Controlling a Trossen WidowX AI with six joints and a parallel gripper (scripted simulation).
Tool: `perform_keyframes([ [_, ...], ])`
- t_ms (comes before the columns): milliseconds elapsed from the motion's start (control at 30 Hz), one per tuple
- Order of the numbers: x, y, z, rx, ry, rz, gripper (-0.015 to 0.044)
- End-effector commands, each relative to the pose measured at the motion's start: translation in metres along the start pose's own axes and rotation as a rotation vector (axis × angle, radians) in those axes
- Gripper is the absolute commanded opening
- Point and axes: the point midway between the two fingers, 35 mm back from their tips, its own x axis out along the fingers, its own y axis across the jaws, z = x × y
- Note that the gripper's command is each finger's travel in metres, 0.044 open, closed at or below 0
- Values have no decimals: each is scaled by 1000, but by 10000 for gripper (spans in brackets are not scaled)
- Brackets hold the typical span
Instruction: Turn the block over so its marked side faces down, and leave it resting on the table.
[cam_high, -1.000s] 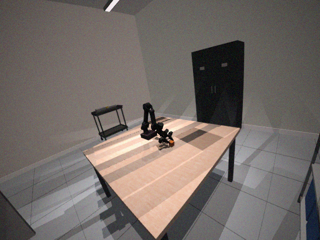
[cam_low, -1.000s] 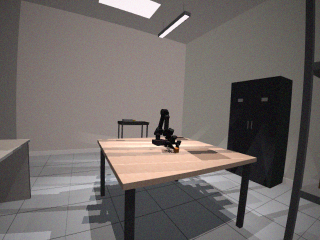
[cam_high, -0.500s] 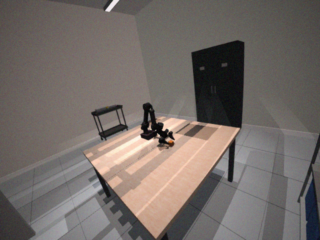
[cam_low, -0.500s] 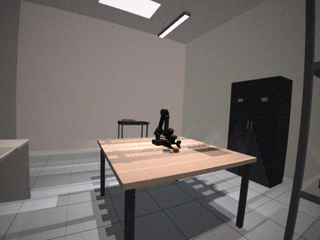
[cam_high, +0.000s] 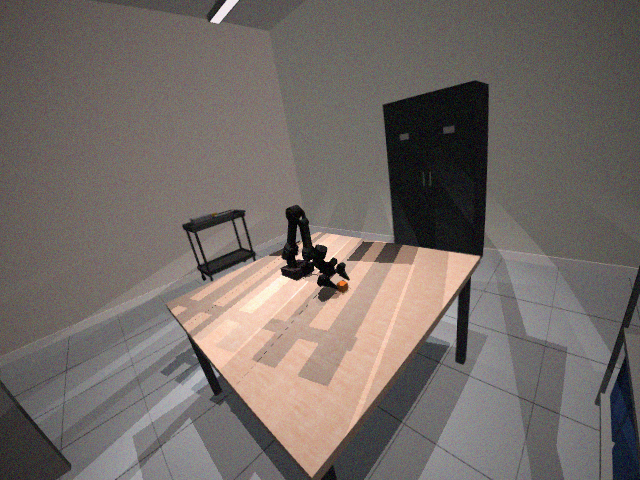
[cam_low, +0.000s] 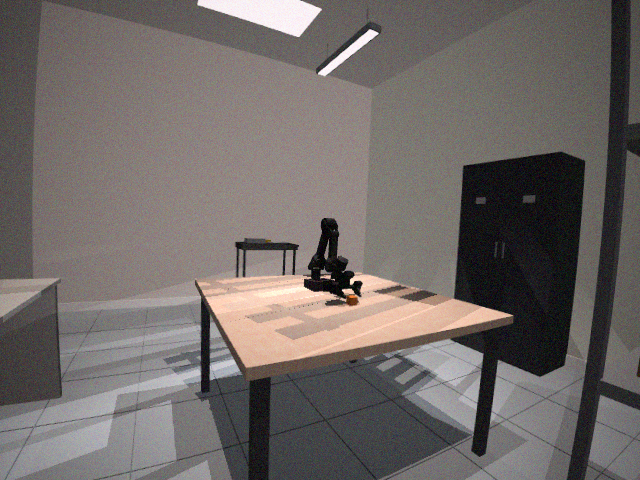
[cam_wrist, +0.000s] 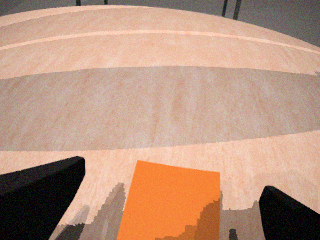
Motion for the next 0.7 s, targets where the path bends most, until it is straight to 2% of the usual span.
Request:
perform_keyframes([
  [0,0,0,0,3,0,-4,440],
  [267,2,-1,1,1,22,-4,440],
  [467,4,-2,19,-14,223,-10,440],
  [667,-28,-1,42,-5,443,-5,440],
])
